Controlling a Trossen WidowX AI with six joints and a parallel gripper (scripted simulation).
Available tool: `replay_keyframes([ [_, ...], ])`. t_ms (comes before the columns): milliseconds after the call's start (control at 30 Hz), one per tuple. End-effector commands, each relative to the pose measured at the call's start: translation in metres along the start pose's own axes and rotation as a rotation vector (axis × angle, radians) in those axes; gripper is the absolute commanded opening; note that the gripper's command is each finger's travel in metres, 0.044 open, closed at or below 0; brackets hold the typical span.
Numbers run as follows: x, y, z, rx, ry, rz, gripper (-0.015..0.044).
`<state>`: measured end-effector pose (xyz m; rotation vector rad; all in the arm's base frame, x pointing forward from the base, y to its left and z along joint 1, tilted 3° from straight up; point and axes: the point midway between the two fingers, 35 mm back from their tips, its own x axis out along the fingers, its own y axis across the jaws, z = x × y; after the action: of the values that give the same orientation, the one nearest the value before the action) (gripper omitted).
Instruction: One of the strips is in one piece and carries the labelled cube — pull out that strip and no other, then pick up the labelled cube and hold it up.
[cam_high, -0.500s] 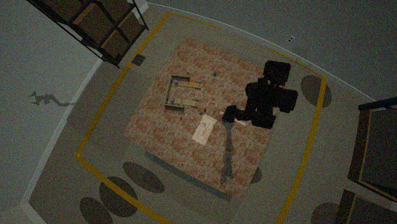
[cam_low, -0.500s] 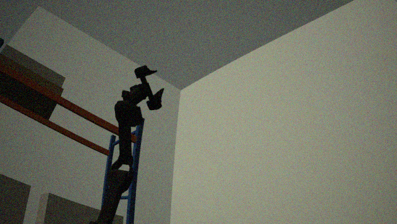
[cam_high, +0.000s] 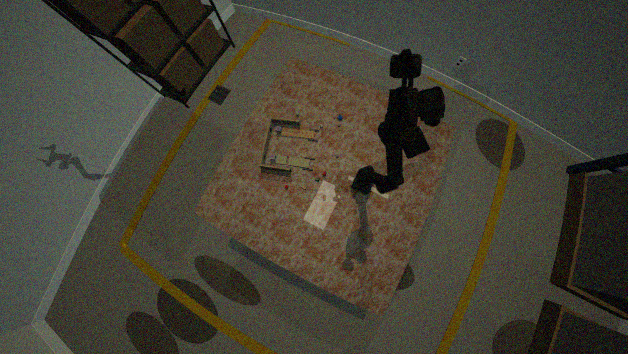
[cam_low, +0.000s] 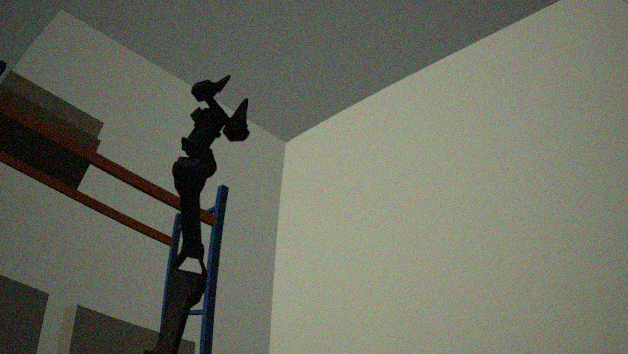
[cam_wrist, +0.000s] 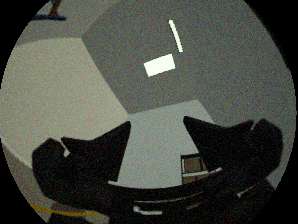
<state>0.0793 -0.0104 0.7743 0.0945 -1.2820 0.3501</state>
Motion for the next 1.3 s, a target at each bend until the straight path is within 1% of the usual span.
replay_keyframes([
  [0, -0.016, -0.039, -0.035, 0.020, 0.076, -0.138, 0.0400],
  [133, -0.039, -0.071, -0.077, 0.040, 0.179, -0.261, 0.0400],
  [300, -0.079, -0.102, -0.133, 0.056, 0.334, -0.404, 0.0400],
  [467, -0.129, -0.118, -0.192, 0.066, 0.521, -0.518, 0.0400],
  [600, -0.176, -0.120, -0.239, 0.071, 0.691, -0.581, 0.0400],
  [800, -0.256, -0.107, -0.302, 0.072, 0.974, -0.628, 0.0400],
  [967, -0.328, -0.082, -0.342, 0.069, 1.222, -0.620, 0.0400],
  [1133, -0.405, -0.049, -0.369, 0.062, 1.478, -0.567, 0.0400],
  [1267, -0.464, -0.020, -0.379, 0.054, 1.675, -0.498, 0.0400],
])
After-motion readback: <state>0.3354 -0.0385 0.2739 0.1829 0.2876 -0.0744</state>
